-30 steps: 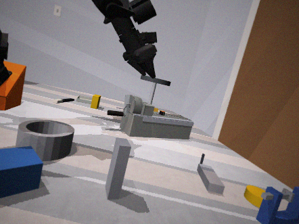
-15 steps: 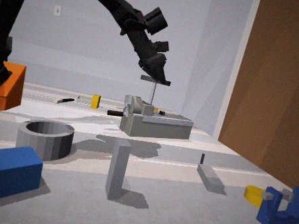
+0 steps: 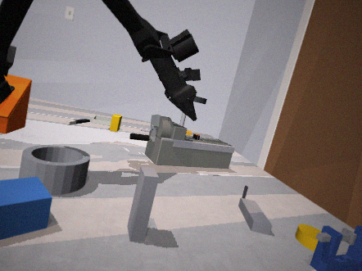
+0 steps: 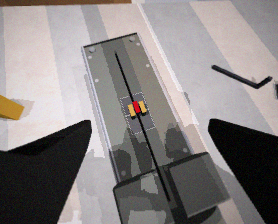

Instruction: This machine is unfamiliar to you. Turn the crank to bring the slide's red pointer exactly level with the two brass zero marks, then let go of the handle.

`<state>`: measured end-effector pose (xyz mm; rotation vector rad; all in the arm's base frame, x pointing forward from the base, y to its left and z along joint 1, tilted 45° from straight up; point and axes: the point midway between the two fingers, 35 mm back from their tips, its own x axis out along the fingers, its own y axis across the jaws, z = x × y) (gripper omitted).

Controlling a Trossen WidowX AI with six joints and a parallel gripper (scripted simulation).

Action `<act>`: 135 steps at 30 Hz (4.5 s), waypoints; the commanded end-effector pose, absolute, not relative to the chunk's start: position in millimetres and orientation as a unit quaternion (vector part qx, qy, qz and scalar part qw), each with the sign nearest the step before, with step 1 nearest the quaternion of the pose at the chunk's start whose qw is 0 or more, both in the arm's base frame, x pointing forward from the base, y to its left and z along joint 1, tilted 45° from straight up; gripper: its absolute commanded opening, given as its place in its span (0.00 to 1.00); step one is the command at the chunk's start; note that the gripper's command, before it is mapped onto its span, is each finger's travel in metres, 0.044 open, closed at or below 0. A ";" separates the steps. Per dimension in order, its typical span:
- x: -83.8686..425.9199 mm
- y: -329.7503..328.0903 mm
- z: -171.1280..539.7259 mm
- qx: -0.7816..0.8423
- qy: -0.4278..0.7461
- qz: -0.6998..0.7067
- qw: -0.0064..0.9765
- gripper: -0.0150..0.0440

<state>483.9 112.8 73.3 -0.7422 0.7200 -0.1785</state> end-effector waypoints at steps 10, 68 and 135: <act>483.5 114.7 73.1 -0.356 0.344 -0.081 0.865 1.00; 373.1 36.3 85.3 -0.429 0.369 0.049 0.823 1.00; 378.6 -15.9 34.2 -0.432 0.368 0.047 0.822 0.25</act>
